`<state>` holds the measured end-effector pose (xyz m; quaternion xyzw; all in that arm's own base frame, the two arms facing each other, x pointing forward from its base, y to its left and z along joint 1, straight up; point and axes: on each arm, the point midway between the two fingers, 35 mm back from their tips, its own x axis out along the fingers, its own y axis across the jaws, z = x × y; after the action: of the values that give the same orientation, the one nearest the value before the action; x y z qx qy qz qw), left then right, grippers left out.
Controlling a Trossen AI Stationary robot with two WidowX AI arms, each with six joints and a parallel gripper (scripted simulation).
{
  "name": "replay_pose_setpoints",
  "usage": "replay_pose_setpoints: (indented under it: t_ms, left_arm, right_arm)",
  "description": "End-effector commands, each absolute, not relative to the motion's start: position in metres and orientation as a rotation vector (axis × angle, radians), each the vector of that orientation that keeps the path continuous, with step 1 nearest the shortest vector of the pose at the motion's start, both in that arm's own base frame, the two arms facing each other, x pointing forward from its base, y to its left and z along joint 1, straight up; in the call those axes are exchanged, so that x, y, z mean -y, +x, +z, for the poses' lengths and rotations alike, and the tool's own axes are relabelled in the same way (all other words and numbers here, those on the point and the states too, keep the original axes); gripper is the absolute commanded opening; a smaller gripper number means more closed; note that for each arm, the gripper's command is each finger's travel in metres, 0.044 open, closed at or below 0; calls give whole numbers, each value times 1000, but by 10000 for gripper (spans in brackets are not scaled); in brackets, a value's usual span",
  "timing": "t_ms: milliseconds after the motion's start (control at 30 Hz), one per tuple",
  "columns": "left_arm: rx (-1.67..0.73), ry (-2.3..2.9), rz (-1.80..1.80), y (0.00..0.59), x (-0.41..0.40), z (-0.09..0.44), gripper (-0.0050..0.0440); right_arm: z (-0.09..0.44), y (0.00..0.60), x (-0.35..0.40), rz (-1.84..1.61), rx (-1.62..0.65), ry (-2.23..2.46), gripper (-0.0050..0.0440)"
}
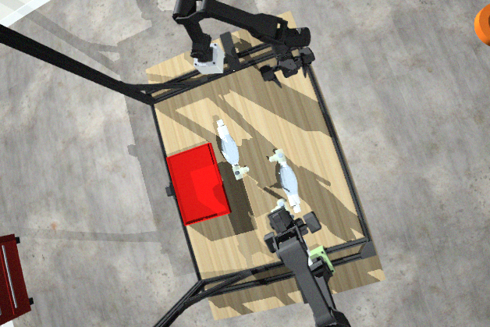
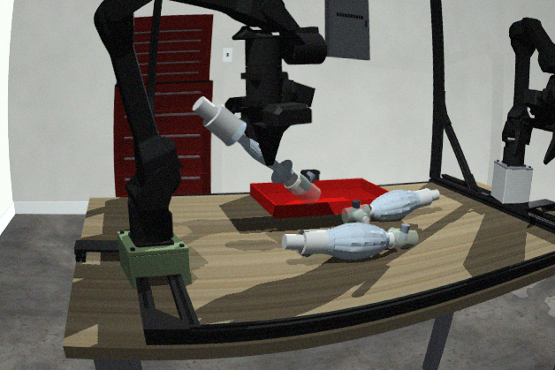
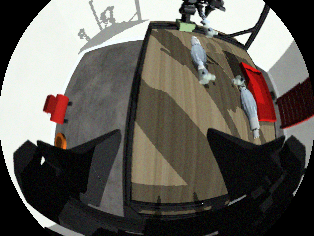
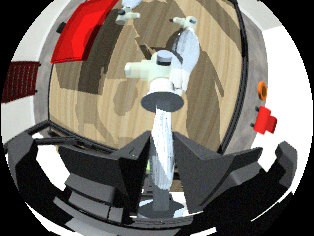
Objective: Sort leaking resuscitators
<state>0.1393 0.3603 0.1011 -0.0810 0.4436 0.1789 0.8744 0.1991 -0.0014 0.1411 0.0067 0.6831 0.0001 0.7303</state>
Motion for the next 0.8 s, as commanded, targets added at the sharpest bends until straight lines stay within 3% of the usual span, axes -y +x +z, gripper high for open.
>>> replay_pose_setpoints:
  t_ms: [0, 167, 200, 467, 733, 767]
  left_arm:
    - [-927, -168, 374, 139, -360, 101, 440]
    - [-927, -168, 374, 139, -360, 101, 440]
    - [-927, -168, 374, 139, -360, 101, 440]
    - [-927, -168, 374, 139, -360, 101, 440]
    - [-927, -168, 374, 139, -360, 101, 440]
    - [-926, -169, 374, 139, -360, 101, 440]
  right_arm:
    - [145, 189, -1, -4, -1568, 0, 0]
    - [145, 189, -1, -4, -1568, 0, 0]
    - [141, 255, -49, -182, -958, 94, 0]
    - [111, 266, -83, -182, -958, 94, 0]
    - [105, 311, -128, -182, -958, 94, 0]
    - [101, 338, -155, -183, -957, 95, 0]
